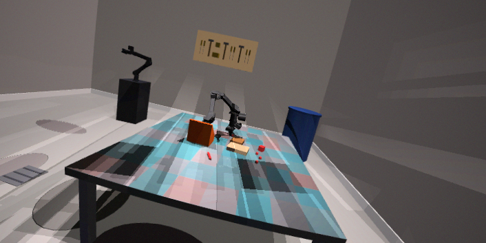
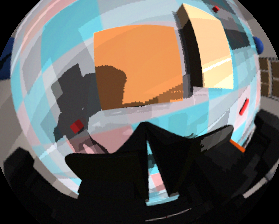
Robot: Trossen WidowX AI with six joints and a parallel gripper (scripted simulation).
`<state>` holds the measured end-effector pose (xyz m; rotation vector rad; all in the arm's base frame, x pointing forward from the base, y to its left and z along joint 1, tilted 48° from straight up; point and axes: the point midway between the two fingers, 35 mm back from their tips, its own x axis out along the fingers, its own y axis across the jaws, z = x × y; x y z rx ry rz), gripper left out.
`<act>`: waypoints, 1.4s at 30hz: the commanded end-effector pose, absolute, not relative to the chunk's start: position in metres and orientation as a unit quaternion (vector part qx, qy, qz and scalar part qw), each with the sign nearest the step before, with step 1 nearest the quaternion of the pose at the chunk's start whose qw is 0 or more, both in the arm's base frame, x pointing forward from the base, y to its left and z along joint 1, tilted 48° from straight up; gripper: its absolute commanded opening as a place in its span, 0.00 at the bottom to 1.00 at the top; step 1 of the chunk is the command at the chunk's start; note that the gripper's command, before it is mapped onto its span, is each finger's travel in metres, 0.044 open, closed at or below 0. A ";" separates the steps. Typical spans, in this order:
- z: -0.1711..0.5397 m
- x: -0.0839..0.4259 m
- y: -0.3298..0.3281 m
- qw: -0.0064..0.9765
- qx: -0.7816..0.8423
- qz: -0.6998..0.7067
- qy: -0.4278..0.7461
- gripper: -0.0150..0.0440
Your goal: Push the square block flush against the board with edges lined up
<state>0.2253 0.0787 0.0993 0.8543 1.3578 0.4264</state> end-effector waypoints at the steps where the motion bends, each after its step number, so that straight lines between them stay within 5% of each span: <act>1: 0.076 0.225 0.103 0.663 0.383 0.188 0.615 0.25; 42: 0.075 0.254 0.096 0.664 0.383 0.189 0.614 0.25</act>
